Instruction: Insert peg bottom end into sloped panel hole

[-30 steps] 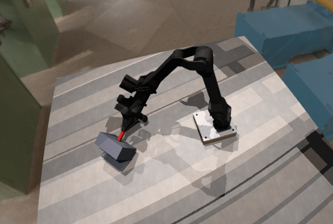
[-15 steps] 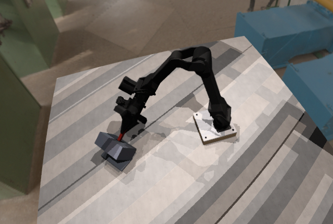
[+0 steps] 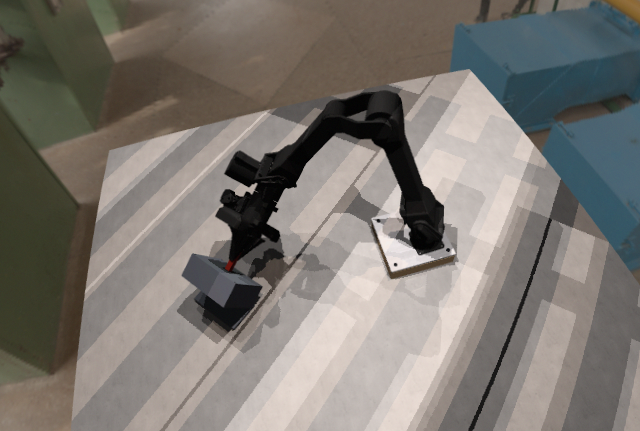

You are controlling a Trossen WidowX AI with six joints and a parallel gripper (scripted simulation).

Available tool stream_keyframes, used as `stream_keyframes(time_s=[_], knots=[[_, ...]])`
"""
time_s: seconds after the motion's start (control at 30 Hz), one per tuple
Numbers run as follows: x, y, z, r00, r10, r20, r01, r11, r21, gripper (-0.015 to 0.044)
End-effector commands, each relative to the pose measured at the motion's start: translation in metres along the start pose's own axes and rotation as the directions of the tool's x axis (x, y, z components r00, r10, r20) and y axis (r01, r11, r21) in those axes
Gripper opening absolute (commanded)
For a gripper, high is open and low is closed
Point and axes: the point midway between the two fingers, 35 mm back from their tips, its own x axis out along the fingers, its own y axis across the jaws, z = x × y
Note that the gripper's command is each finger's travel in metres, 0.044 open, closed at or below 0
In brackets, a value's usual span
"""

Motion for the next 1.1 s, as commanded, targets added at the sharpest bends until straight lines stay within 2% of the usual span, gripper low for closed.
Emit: stream_keyframes(time_s=[0.0,0.77,1.07], knots=[[0.0028,-0.0003,0.0011,1.0,-0.004,0.004,0.004,1.0,0.004,0.0],[0.0076,0.0001,0.0001,1.0,0.0,-0.001,0.0,1.0,0.0,0.0],[0.0076,0.0001,0.0001,1.0,0.0,-0.001,0.0,1.0,0.0,0.0236]])
